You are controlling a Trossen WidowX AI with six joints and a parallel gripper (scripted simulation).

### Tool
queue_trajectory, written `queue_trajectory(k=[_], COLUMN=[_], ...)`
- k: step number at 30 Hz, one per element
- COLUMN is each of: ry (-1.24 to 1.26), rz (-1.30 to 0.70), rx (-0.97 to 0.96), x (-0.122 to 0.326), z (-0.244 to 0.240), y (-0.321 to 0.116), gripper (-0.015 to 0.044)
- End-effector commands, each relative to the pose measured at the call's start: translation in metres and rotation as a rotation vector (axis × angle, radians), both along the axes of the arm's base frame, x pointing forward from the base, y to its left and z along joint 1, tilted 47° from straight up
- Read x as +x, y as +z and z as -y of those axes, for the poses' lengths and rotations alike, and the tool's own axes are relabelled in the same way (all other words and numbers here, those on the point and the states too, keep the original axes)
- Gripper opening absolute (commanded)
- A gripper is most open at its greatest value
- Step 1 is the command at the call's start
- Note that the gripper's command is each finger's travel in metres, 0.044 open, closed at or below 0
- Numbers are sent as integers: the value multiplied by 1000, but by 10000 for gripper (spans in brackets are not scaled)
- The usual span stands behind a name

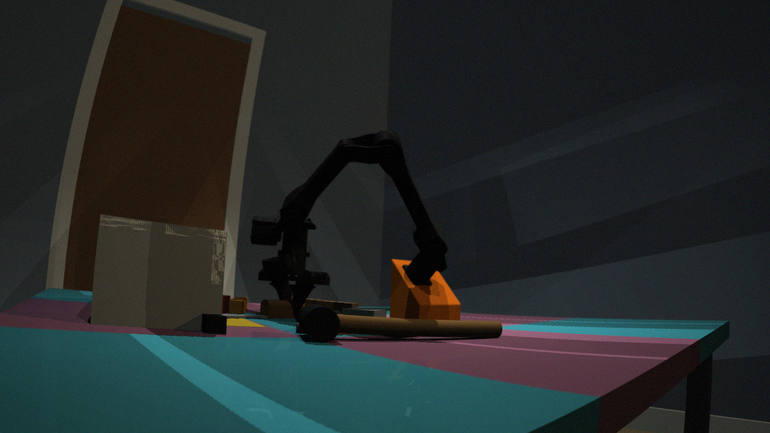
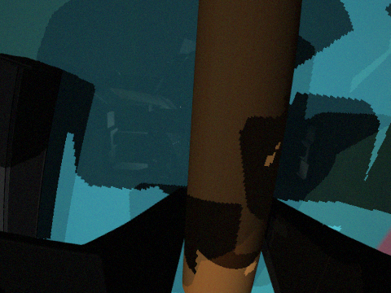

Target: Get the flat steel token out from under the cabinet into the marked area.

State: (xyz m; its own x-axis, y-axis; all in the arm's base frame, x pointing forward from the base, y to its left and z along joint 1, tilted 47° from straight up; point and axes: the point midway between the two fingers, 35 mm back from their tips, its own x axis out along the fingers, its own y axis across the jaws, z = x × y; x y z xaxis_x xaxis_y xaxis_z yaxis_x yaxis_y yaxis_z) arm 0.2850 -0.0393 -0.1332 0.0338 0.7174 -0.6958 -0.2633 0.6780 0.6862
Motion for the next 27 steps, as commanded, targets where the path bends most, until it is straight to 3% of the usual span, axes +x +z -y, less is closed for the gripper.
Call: queue_trajectory(k=[1, 27], ry=[2, 2], rz=[-2, -4], rx=[1, -2], x=[-9, -49], z=[1, 10], y=[-2, -13], gripper=[0, 0])
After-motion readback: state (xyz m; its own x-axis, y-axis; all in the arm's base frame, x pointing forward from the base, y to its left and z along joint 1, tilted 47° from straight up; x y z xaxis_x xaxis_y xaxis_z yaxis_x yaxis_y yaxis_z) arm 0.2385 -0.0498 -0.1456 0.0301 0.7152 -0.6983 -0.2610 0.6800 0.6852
